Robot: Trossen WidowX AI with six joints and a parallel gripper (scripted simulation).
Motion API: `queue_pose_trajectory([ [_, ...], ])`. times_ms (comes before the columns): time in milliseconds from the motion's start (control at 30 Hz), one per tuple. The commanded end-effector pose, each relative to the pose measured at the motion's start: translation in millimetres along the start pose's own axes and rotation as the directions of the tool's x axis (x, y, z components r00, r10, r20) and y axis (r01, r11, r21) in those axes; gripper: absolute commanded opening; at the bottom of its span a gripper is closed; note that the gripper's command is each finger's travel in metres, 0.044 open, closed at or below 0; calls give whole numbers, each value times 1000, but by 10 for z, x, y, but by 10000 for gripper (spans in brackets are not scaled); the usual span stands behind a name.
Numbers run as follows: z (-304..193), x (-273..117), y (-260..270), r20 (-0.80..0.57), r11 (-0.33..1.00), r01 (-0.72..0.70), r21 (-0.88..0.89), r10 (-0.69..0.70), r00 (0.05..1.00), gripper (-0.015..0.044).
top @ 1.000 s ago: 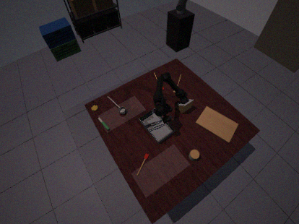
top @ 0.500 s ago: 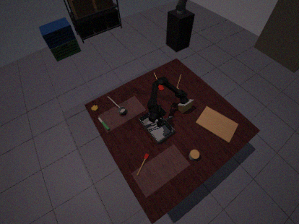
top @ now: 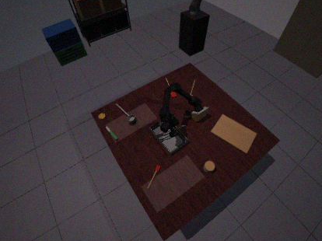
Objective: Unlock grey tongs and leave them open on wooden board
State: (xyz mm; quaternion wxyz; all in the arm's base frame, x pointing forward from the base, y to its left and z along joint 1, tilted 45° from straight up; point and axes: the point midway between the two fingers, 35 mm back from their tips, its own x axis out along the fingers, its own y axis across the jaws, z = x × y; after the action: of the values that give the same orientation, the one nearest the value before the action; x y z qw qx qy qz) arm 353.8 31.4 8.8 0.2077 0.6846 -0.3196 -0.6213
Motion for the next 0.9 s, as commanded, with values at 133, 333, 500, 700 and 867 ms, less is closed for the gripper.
queue_pose_trajectory([
  [133, 7, 161, 7, 4, 1000, -8, -6, 8, 1000, 440],
  [333, 5, 260, 7, 4, 1000, -8, -6, 8, 1000, 440],
  [500, 6, 343, 9, 4, 1000, -8, -6, 8, 1000, 440],
  [700, 9, 440, 12, 4, 1000, -9, -6, 9, 1000, 440],
  [867, 14, 521, 17, 3, 1000, -10, -6, 10, 1000, 440],
])
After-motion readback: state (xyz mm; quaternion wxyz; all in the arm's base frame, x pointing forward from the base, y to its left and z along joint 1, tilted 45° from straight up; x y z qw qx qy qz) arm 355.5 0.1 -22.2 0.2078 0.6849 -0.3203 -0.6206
